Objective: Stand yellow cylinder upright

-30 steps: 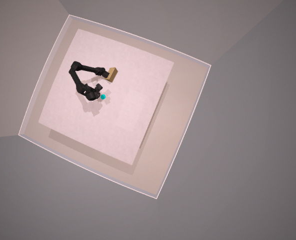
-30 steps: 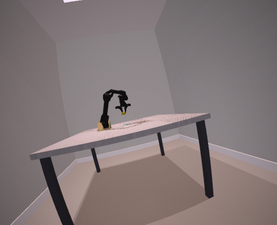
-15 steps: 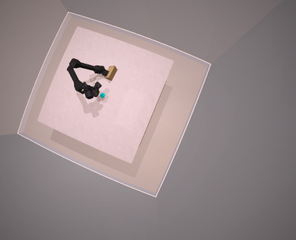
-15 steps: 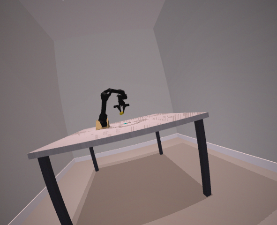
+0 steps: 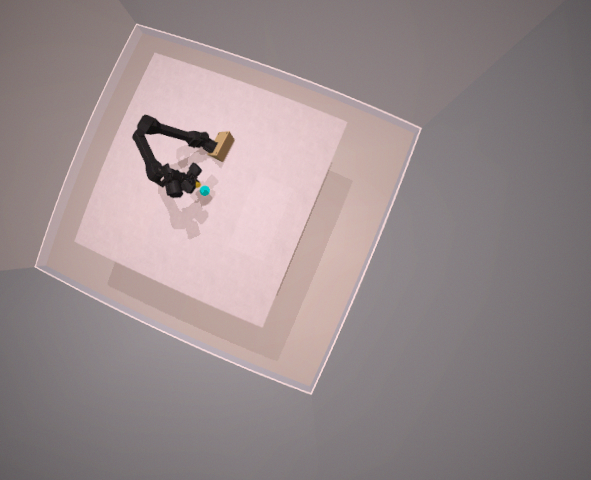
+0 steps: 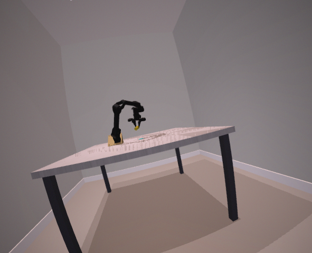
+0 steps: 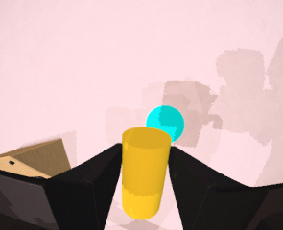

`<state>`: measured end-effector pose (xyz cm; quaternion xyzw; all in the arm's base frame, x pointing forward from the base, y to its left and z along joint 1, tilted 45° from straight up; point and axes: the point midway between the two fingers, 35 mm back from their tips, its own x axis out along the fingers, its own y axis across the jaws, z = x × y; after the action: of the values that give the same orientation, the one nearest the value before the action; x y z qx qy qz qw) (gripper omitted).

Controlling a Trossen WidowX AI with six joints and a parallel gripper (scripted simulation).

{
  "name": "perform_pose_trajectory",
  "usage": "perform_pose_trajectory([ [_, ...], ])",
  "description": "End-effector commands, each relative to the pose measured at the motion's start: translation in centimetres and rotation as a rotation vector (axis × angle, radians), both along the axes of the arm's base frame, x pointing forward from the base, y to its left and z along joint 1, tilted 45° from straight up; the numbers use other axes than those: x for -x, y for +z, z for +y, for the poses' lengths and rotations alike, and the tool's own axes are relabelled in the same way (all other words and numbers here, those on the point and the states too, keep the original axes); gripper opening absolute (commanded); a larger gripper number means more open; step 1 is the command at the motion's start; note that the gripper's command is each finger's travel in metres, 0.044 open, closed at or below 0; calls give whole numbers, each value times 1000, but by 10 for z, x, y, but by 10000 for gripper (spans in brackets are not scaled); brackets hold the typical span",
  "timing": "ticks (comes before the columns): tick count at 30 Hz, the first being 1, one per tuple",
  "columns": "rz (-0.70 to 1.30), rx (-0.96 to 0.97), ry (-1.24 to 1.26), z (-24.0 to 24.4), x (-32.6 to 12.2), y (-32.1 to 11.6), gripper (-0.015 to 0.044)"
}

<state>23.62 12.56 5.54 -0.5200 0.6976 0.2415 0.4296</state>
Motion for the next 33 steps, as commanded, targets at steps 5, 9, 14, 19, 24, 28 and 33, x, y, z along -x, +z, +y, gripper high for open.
perform_pose_trajectory([
  [5,12,-64,-11,-2,3,-1,105],
  [9,16,-94,-17,-3,3,-2,105],
  [14,19,-131,-24,-4,4,-3,105],
  [19,22,-168,-30,-5,5,-4,105],
  [24,23,-205,-34,-6,5,-5,105],
  [28,23,-235,-37,-7,6,-5,105],
  [33,22,-273,-40,-8,6,-6,105],
])
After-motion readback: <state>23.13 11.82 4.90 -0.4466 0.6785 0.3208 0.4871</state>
